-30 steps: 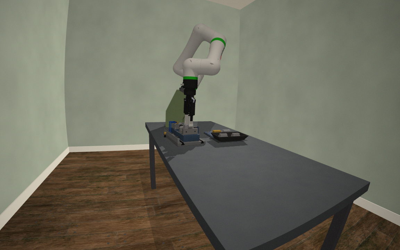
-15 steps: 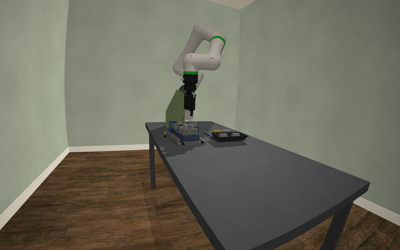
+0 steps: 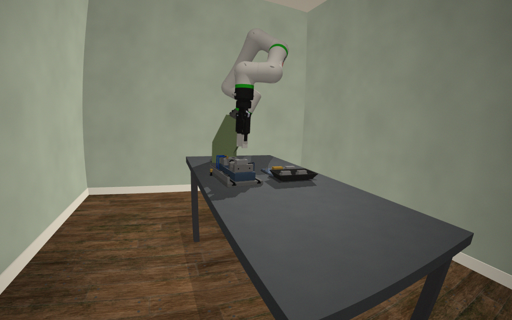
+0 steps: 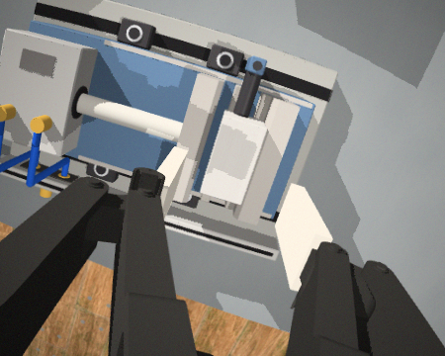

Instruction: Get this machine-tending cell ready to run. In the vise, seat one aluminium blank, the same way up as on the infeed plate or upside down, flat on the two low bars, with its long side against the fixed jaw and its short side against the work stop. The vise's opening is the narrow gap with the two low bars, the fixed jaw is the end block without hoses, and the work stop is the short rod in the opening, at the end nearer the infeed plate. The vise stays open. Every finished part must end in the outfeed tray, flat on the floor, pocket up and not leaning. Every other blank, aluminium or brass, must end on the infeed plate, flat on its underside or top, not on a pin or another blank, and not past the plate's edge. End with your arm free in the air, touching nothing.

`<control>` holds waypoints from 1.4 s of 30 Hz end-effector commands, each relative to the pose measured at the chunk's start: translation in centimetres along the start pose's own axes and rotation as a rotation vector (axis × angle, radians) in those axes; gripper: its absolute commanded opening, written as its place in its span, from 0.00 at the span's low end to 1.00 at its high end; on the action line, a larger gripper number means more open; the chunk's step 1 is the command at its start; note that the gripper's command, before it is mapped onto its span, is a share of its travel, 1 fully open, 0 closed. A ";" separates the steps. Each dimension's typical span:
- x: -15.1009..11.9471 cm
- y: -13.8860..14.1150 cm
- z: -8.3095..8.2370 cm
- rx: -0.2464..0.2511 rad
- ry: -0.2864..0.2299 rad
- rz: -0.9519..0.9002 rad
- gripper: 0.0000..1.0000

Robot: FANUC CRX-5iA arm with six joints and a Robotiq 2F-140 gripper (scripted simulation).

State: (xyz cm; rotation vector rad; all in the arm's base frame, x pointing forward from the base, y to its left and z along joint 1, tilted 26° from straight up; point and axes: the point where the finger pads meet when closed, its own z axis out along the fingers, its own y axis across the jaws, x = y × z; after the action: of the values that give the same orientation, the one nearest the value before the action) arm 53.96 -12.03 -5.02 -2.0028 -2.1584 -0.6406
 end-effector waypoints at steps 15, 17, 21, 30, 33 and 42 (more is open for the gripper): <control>0.0 0.0 -0.7 0.000 0.000 0.000 0.00; 0.0 0.0 -0.7 0.000 0.000 0.000 0.00; 0.0 0.0 -0.7 0.000 0.000 0.000 0.00; 0.0 0.0 -0.7 0.000 0.000 0.000 0.00; 0.0 0.0 -0.7 0.000 0.000 0.000 0.00; 0.0 0.0 -0.7 0.000 0.000 0.000 0.00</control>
State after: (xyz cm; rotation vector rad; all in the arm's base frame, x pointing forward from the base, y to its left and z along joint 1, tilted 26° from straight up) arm 53.84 -12.28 -4.44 -2.0027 -2.1583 -0.6406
